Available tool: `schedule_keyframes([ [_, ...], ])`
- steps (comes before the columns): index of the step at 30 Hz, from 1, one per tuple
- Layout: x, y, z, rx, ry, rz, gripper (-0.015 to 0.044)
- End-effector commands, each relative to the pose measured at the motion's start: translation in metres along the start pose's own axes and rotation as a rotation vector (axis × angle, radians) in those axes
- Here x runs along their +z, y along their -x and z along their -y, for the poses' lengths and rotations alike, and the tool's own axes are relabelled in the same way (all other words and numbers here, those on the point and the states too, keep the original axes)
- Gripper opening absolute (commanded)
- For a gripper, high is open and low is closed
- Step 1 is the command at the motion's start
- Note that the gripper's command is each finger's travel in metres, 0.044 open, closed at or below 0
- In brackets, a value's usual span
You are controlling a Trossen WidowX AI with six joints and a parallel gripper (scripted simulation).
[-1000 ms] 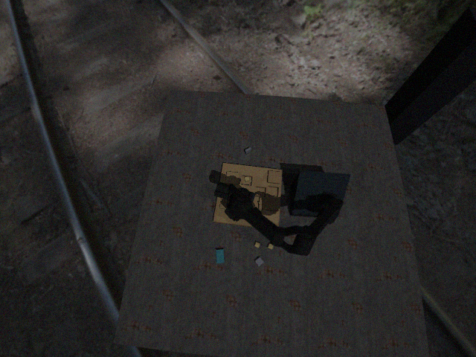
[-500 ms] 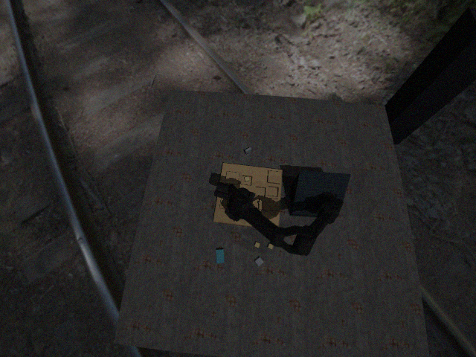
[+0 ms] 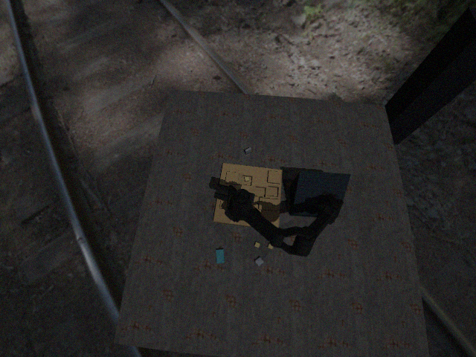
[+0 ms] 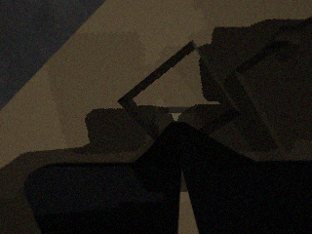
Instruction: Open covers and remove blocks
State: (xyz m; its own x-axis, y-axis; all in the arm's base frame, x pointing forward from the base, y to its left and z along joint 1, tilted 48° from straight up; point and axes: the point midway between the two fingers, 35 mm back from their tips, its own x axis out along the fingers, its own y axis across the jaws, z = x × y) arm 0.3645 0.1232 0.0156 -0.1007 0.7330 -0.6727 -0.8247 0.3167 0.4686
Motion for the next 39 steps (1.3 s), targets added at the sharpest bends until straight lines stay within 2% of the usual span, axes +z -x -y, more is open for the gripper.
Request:
schedule_keyframes([
  [1, -0.001, -0.003, 0.000, 0.004, -0.006, 0.002, 0.0000],
  [39, 0.053, -0.005, 0.006, 0.004, -0.005, 0.004, 0.0000],
])
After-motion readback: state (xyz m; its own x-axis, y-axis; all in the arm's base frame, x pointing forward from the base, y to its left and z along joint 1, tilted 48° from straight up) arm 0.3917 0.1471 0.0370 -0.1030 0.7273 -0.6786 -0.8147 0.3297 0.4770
